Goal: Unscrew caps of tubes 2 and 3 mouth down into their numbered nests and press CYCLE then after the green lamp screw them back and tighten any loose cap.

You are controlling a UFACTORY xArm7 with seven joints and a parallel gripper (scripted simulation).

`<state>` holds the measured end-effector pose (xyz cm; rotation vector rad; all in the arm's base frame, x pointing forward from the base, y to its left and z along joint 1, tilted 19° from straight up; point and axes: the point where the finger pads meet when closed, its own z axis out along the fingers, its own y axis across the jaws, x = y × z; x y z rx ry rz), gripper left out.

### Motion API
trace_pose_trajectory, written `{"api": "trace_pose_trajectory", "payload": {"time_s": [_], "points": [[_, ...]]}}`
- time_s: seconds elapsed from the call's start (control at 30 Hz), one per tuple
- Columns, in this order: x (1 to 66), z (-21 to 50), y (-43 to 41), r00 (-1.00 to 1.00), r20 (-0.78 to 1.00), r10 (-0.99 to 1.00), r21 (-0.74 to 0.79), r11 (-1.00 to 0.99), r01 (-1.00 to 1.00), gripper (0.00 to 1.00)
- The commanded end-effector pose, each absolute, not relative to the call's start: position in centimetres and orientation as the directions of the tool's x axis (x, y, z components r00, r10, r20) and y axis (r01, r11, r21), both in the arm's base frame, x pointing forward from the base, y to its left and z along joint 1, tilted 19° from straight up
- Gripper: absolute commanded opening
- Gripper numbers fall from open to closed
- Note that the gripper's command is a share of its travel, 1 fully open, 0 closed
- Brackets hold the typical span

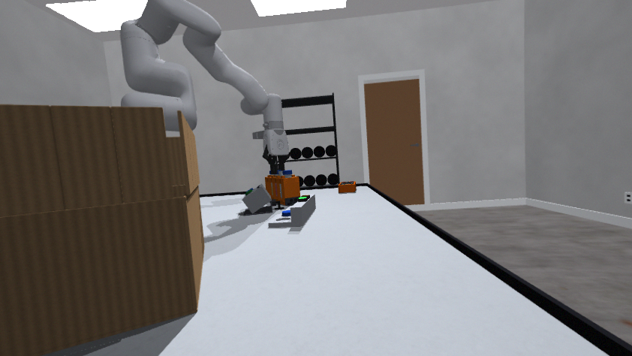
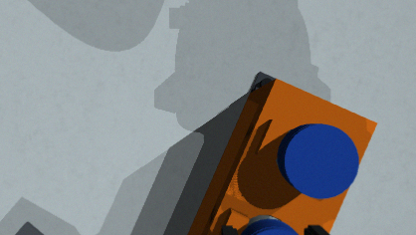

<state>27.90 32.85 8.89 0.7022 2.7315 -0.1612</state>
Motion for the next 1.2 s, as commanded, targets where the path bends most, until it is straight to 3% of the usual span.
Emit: {"api": "trace_pose_trajectory", "payload": {"time_s": [0.0,0.27,0.5,0.9,1.13,1.17], "points": [[27.90,8.99,33.00,-0.831,-0.328,0.450,-0.028,0.874,0.485,0.00],[27.90,8.99,33.00,-0.831,-0.328,0.450,-0.028,0.874,0.485,0.00],[27.91,8.97,32.99,-0.685,-0.325,0.652,0.054,0.736,0.675,0.00],[27.93,8.94,32.97,-0.187,-0.238,0.953,0.227,0.242,0.943,0.00],[27.93,8.94,32.97,-0.187,-0.238,0.953,0.227,0.242,0.943,0.00],[27.93,8.94,32.98,-0.187,-0.238,0.953,0.227,0.242,0.943,0.46]]}}
